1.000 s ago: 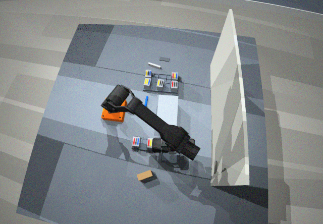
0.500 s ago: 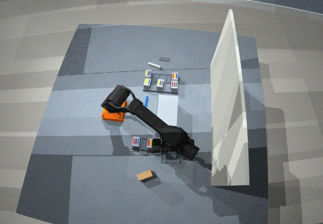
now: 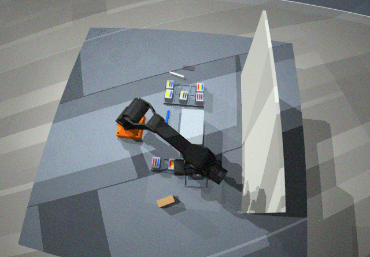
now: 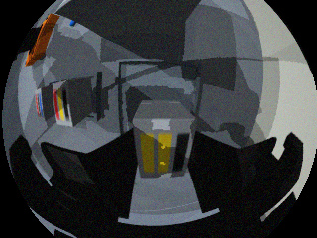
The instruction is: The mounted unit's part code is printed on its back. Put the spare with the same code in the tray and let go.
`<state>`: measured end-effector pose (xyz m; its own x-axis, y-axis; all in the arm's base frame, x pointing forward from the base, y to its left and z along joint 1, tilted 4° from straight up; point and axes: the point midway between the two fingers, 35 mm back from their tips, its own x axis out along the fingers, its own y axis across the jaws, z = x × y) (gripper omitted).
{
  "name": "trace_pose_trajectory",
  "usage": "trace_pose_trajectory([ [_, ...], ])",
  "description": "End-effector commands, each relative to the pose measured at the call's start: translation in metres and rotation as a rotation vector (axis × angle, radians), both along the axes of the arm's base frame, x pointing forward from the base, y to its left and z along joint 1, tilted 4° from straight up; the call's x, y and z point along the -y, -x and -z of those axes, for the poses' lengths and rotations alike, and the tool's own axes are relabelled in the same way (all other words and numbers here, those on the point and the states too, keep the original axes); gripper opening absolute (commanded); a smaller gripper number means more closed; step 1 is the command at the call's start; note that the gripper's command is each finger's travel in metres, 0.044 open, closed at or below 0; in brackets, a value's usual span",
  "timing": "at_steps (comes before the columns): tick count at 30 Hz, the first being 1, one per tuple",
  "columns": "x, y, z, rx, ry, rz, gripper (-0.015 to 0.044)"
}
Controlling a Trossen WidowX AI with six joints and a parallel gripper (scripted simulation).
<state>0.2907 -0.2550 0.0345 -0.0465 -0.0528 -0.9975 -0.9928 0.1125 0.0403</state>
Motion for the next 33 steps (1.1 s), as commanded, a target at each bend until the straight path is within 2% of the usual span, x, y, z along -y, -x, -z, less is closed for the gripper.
trace_pose_trajectory([
  [1, -0.001, 0.0, 0.004, 0.003, -0.005, -0.003, 0.0],
  [27, -0.003, 0.005, 0.023, 0.002, -0.005, -0.003, 0.0],
  [33, -0.002, 0.004, 0.02, 0.0, 0.0, 0.0, 0.0157],
])
